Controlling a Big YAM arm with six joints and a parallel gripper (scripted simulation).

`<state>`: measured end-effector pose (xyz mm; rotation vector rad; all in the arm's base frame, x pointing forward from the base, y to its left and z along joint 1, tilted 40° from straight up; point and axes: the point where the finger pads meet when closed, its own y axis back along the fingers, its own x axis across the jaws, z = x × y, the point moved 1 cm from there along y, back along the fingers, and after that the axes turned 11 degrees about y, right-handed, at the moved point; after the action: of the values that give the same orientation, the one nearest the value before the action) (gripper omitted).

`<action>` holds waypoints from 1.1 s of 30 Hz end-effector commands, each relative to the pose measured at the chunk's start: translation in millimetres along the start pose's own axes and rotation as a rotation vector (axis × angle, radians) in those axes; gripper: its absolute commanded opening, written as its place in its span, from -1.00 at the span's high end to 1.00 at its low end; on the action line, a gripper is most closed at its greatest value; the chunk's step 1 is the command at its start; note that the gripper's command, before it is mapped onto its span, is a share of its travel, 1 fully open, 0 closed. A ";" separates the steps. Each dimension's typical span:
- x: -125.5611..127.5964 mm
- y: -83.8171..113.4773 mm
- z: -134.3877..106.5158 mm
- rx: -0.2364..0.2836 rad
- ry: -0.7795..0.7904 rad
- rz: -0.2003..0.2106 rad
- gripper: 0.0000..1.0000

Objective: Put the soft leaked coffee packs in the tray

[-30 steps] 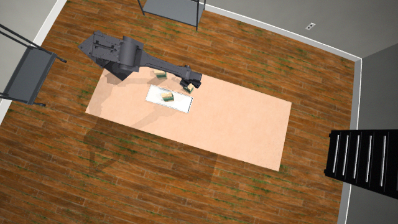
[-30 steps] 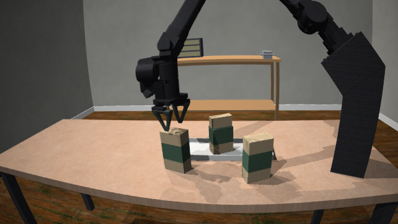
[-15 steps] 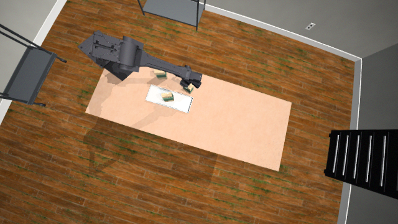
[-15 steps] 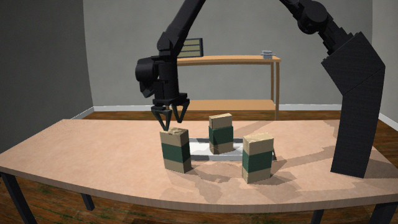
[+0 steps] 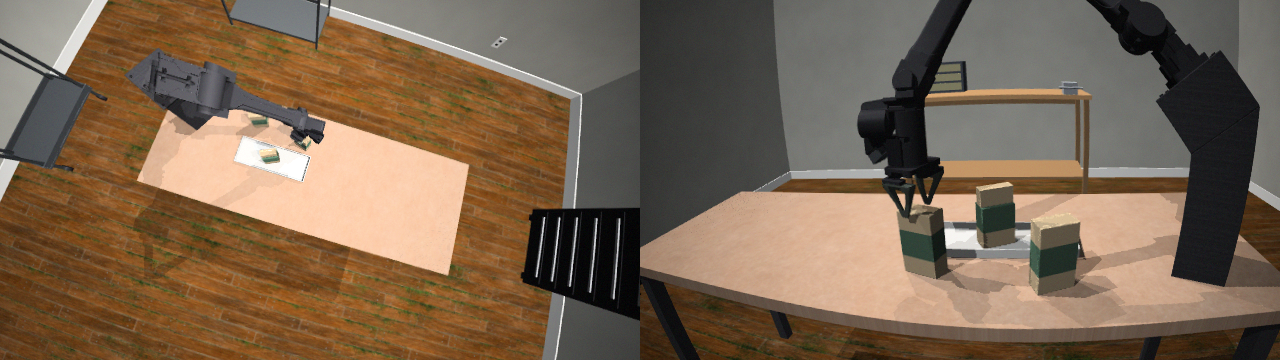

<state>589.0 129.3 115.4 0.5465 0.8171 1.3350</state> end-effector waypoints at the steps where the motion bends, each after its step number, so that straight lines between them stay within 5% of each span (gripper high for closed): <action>1: 0.7 -13.0 4.0 -0.003 0.011 -0.001 -0.56; 11: -3.0 -33.4 7.5 -0.008 0.005 -0.004 -0.56; 33: -0.1 -36.5 4.2 -0.002 0.011 -0.003 -0.56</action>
<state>603.1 125.4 89.6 0.5490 0.8332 1.3338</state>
